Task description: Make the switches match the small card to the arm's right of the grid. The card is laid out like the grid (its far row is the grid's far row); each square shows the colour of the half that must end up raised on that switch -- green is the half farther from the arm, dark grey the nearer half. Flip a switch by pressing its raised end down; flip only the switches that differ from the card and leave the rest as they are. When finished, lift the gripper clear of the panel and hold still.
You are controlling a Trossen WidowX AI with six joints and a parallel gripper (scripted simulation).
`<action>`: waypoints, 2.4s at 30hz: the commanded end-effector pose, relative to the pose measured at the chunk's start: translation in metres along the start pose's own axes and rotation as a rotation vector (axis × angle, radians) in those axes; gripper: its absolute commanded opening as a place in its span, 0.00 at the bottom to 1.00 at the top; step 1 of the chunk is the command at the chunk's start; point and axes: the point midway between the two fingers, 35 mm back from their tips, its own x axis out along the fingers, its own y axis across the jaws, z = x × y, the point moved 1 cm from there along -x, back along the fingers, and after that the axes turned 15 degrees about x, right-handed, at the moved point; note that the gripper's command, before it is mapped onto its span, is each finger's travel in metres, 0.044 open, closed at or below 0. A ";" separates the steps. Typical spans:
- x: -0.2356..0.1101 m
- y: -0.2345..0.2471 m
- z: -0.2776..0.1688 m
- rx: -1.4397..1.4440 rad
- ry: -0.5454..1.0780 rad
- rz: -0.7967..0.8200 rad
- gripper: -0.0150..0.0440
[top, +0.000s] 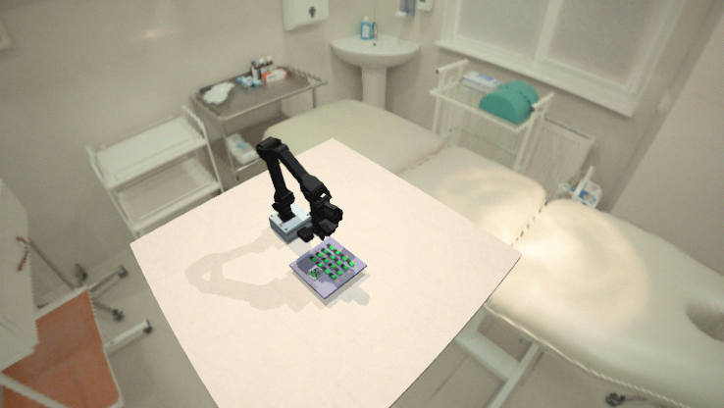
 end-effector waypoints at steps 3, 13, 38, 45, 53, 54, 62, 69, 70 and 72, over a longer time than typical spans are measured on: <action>-0.008 -0.005 0.004 0.002 0.011 -0.003 0.25; 0.025 -0.026 0.025 0.002 0.032 -0.012 0.25; 0.052 -0.026 0.024 0.002 0.034 -0.013 0.25; 0.052 -0.026 0.024 0.002 0.034 -0.013 0.25; 0.052 -0.026 0.024 0.002 0.034 -0.013 0.25; 0.052 -0.026 0.024 0.002 0.034 -0.013 0.25; 0.053 -0.026 0.024 0.002 0.034 -0.013 0.25; 0.054 -0.026 0.024 0.002 0.034 -0.013 0.25; 0.054 -0.026 0.024 0.002 0.034 -0.013 0.25; 0.054 -0.026 0.024 0.002 0.034 -0.013 0.25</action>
